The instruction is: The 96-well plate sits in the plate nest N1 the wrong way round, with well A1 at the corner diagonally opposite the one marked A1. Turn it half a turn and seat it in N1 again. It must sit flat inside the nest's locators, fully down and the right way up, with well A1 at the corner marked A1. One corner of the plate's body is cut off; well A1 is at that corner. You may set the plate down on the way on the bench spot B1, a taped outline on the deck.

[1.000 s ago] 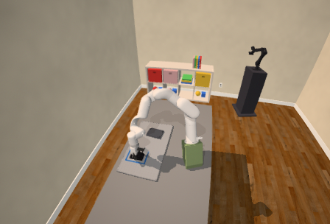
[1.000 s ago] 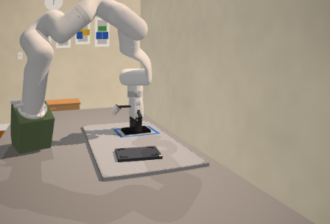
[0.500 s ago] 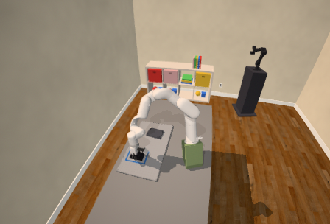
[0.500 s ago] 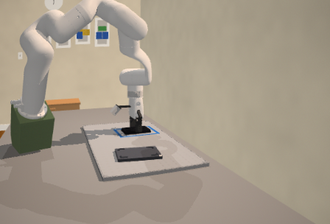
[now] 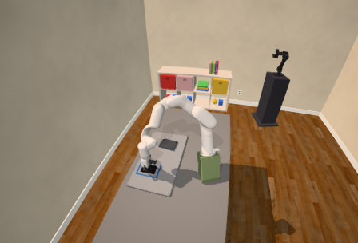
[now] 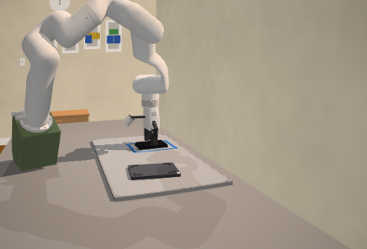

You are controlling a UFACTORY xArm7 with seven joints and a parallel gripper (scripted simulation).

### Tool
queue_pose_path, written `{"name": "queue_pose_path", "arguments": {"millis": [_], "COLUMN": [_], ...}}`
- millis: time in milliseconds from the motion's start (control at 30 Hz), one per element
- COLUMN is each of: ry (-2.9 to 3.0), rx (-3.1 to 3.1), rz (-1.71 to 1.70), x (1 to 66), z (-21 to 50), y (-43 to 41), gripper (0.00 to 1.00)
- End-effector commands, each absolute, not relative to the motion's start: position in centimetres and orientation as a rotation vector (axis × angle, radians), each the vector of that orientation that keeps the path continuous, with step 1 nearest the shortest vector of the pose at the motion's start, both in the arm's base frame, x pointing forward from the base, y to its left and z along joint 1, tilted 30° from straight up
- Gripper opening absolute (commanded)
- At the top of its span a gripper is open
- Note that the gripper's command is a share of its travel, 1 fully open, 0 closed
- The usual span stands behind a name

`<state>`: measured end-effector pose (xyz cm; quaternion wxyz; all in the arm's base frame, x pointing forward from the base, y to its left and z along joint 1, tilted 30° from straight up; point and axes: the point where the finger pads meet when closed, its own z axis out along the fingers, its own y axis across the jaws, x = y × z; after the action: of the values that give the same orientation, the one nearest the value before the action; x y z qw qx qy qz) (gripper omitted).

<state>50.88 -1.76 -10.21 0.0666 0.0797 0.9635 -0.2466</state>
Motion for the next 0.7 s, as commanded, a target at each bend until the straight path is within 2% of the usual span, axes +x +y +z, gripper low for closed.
{"name": "queue_pose_path", "arguments": {"millis": [0,667], "ry": [2.902,2.902], "rx": [0.238,0.238], "rz": [-0.738,-0.738], "x": [51.0,50.5], "z": [-9.0,-4.8], "y": [-0.9,1.4], "gripper": [1.00,1.00]}}
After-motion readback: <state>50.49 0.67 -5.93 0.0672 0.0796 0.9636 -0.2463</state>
